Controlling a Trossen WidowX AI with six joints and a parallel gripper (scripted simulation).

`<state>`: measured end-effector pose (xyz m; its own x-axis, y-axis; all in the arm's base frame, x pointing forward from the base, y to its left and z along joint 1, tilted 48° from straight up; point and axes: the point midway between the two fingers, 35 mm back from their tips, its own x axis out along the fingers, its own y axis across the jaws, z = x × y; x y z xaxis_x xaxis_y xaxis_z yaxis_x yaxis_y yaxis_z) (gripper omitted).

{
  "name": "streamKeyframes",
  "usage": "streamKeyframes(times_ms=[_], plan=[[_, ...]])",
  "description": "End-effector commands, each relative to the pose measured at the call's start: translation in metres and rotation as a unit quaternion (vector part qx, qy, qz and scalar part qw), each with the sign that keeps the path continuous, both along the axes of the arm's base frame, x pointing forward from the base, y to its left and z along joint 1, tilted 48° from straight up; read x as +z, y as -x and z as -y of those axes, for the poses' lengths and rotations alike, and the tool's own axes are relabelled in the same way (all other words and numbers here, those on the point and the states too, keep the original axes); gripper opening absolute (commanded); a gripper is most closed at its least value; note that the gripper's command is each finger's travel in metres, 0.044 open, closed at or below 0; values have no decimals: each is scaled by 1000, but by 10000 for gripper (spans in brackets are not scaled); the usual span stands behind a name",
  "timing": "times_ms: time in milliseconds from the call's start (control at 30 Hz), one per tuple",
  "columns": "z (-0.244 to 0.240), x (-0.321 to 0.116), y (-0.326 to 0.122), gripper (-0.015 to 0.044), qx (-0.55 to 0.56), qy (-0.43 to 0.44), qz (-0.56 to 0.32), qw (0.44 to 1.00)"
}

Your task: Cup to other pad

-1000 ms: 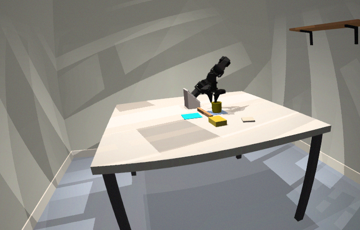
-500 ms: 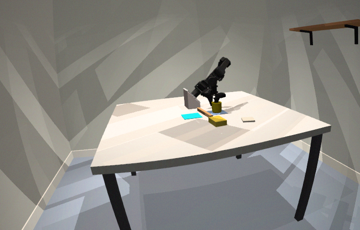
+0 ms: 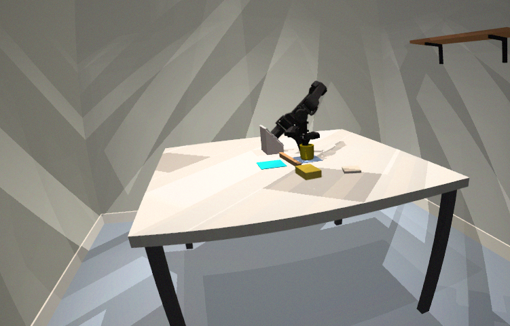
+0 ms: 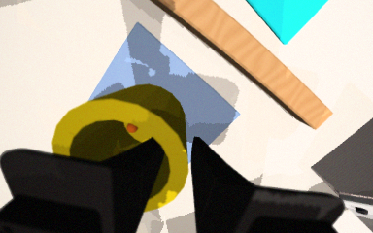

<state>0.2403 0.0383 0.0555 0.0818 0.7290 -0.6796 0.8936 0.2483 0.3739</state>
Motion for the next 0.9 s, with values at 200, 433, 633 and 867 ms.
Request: streamKeyframes(times_ms=[200, 433, 633, 867], plan=[[0, 0, 0, 33, 0, 0, 0, 1000], [4, 3, 0, 0, 0, 0, 0, 1000], [18, 15, 2, 0, -1, 1, -1, 1000], [32, 29, 6, 0, -2, -1, -2, 1000]])
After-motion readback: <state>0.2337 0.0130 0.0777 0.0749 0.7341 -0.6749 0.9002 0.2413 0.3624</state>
